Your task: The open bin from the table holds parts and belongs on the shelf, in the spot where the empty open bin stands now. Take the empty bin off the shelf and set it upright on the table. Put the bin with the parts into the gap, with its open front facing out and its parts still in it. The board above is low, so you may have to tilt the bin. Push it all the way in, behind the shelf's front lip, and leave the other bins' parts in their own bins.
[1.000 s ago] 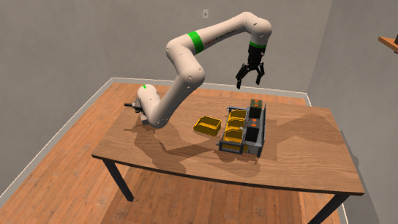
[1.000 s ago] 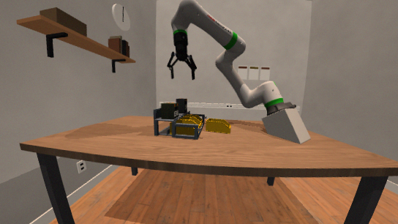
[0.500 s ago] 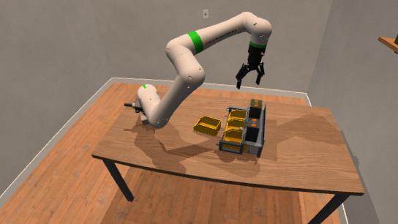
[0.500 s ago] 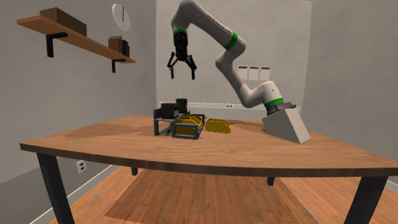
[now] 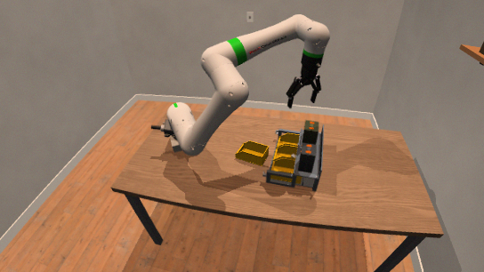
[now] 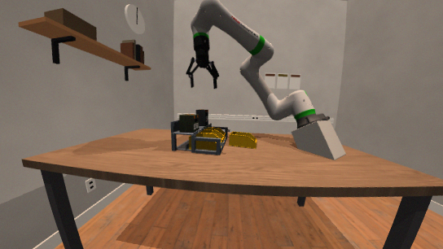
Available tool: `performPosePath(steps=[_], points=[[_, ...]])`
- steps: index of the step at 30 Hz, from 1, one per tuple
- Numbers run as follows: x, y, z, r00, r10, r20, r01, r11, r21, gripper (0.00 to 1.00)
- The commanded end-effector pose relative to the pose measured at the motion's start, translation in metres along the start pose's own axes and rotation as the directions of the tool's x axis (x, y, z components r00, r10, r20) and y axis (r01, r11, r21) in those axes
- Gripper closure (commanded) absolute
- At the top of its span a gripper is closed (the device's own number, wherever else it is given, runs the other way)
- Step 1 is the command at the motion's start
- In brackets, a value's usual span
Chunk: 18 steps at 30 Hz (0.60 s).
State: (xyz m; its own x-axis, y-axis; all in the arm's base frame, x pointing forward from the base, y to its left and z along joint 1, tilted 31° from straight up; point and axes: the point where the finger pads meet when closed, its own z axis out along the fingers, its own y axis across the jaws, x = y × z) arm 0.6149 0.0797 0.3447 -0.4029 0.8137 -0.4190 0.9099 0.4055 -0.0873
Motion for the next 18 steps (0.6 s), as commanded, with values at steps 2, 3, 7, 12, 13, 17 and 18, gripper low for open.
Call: performPosePath(steps=[2, 3, 7, 12, 13, 17, 18], points=[[0.002, -0.002, -0.001, 0.999, -0.031, 0.023, 0.031, 1.0, -0.003, 0.0], [0.003, -0.002, 0.0, 0.999, -0.042, 0.031, 0.042, 0.999, -0.003, 0.0], [0.006, -0.005, 0.0, 0.993, -0.095, 0.068, 0.095, 0.995, -0.002, 0.0], [0.01, -0.008, 0.002, 0.985, -0.14, 0.102, 0.141, 0.99, 0.001, 0.0], [0.011, -0.009, 0.002, 0.981, -0.157, 0.114, 0.158, 0.987, 0.002, 0.0], [0.017, -0.014, 0.004, 0.958, -0.232, 0.17, 0.234, 0.972, 0.011, 0.0], [0.019, -0.016, 0.005, 0.95, -0.252, 0.185, 0.254, 0.967, 0.014, 0.0]])
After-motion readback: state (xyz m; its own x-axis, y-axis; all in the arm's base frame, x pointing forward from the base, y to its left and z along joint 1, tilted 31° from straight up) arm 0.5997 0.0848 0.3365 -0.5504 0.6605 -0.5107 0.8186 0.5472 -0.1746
